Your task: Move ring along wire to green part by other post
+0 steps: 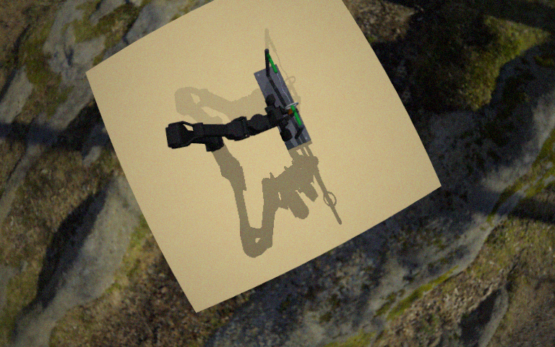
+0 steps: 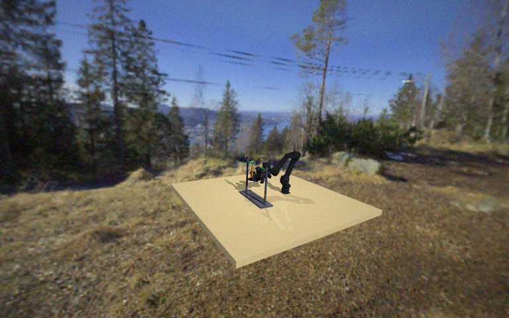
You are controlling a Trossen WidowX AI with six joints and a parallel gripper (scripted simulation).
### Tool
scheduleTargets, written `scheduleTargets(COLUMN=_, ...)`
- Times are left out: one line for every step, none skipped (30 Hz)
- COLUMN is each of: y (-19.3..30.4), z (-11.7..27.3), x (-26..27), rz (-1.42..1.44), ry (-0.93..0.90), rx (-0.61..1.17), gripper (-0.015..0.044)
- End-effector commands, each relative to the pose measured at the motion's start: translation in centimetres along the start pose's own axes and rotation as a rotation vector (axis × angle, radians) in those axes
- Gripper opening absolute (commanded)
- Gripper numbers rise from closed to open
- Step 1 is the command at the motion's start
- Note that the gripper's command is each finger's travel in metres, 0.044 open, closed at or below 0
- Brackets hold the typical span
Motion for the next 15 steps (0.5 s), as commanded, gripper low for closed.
scheduleTargets(y=-0.2, z=0.0, x=0.4, rz=-0.004, ry=0.001, rx=0.000, gripper=-0.0150)
scheduleTargets(y=-0.2, z=0.0, x=0.5, rz=-0.004, ry=0.001, rx=0.000, gripper=-0.0150)
scheduleTargets(y=-0.2, z=0.0, x=0.6, rz=-0.004, ry=0.000, rx=0.000, gripper=-0.0150)
scheduleTargets(y=-0.2, z=0.0, x=0.7, rz=-0.003, ry=0.000, rx=0.000, gripper=-0.0150)
scheduleTargets(y=-0.3, z=0.0, x=0.8, rz=-0.003, ry=0.000, rx=0.000, gripper=-0.0150)
scheduleTargets(y=-0.3, z=0.0, x=0.9, rz=-0.002, ry=-0.001, rx=0.000, gripper=-0.0150)
scheduleTargets(y=-0.3, z=0.0, x=0.9, rz=-0.002, ry=-0.001, rx=0.000, gripper=-0.0150)
scheduleTargets(y=-0.3, z=0.0, x=1.0, rz=-0.001, ry=-0.002, rx=0.000, gripper=-0.0150)
scheduleTargets(y=-0.4, z=0.0, x=1.1, rz=0.001, ry=-0.003, rx=0.000, gripper=-0.0150)
scheduleTargets(y=-0.4, z=0.0, x=1.2, rz=0.002, ry=-0.004, rx=0.000, gripper=-0.0150)
scheduleTargets(y=-0.4, z=0.0, x=1.3, rz=0.003, ry=-0.004, rx=0.000, gripper=-0.0150)
scheduleTargets(y=-0.4, z=0.0, x=1.3, rz=0.005, ry=-0.005, rx=0.000, gripper=-0.0150)
scheduleTargets(y=-0.4, z=0.0, x=1.4, rz=0.007, ry=-0.006, rx=0.000, gripper=-0.0150)
scheduleTargets(y=-0.5, z=0.0, x=1.4, rz=0.010, ry=-0.008, rx=0.000, gripper=-0.0150)
scheduleTargets(y=-0.5, z=0.0, x=1.5, rz=0.012, ry=-0.009, rx=-0.001, gripper=-0.0150)
Point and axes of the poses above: the point midway between the two fingers, 35 mm back from their tips, its own z axis back along the fingers, its own x axis across the jaws, y = z × x, the point moved 7 cm from there along z, back along the fingers, and after that the axes turned 14 degrees about z, right-handed, at the moved point
